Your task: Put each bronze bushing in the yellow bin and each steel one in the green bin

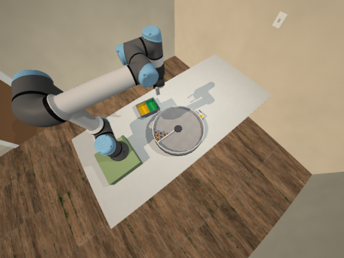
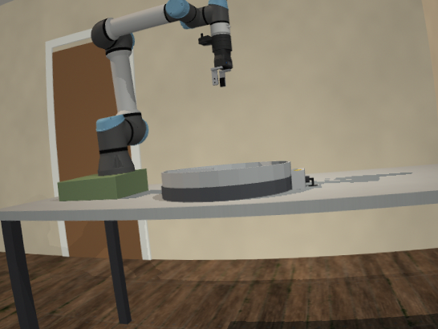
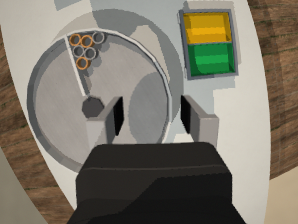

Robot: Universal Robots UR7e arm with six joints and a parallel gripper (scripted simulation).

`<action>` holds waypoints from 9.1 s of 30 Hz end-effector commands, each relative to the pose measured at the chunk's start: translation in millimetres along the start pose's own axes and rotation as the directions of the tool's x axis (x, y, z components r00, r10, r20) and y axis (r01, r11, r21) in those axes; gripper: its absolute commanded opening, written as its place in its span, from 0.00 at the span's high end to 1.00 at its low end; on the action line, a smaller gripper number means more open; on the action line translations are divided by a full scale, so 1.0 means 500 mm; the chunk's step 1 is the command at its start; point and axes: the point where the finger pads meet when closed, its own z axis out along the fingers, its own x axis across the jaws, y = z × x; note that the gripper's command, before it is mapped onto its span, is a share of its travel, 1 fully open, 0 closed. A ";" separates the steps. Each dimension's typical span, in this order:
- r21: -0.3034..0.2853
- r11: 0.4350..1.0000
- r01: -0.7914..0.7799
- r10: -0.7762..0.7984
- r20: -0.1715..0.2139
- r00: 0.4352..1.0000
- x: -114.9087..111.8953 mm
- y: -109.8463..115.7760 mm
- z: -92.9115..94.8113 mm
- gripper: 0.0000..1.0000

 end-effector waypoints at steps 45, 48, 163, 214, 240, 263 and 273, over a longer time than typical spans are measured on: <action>-0.004 1.000 0.000 0.000 -0.001 1.000 -0.222 -0.097 0.407 0.73; -0.004 1.000 0.000 0.000 -0.001 1.000 -0.233 -0.102 0.427 0.73; -0.004 1.000 0.000 0.000 -0.001 1.000 -0.277 -0.122 0.549 0.60; -0.004 1.000 0.000 0.000 -0.001 1.000 -0.277 -0.122 0.637 0.60; -0.004 1.000 0.000 0.000 -0.001 1.000 -0.277 -0.122 0.650 1.00; -0.004 1.000 0.000 0.000 -0.002 1.000 -0.277 -0.122 0.650 1.00; -0.004 1.000 0.000 0.000 -0.002 1.000 -0.277 -0.122 0.650 1.00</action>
